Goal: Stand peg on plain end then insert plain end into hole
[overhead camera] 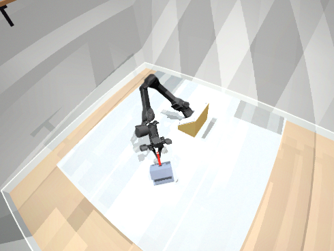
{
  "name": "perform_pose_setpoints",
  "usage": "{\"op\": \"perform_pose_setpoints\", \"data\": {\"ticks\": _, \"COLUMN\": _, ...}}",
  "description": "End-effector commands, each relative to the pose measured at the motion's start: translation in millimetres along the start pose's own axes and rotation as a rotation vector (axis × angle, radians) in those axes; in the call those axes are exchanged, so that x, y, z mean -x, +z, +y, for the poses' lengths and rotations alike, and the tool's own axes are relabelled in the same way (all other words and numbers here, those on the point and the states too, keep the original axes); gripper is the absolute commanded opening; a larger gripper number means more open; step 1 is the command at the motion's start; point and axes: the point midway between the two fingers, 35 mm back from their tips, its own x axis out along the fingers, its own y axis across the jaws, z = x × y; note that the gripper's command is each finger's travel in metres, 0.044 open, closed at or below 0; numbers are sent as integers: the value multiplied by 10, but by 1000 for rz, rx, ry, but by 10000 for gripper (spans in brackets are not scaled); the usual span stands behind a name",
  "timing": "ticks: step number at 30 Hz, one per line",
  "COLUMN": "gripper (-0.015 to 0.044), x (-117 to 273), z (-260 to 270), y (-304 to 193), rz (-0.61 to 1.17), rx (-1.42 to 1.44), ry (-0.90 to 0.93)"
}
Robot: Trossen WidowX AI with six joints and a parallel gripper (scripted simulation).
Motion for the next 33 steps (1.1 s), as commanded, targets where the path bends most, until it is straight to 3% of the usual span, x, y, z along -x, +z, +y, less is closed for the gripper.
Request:
{"op": "perform_pose_setpoints", "data": {"ticks": 1, "gripper": 0, "x": -23, "z": -9, "y": 5, "rz": -1, "rx": -1, "ry": -2}}
{"op": "perform_pose_setpoints", "data": {"ticks": 33, "gripper": 0, "x": -171, "z": -31, "y": 19, "rz": -1, "rx": -1, "ry": -3}}
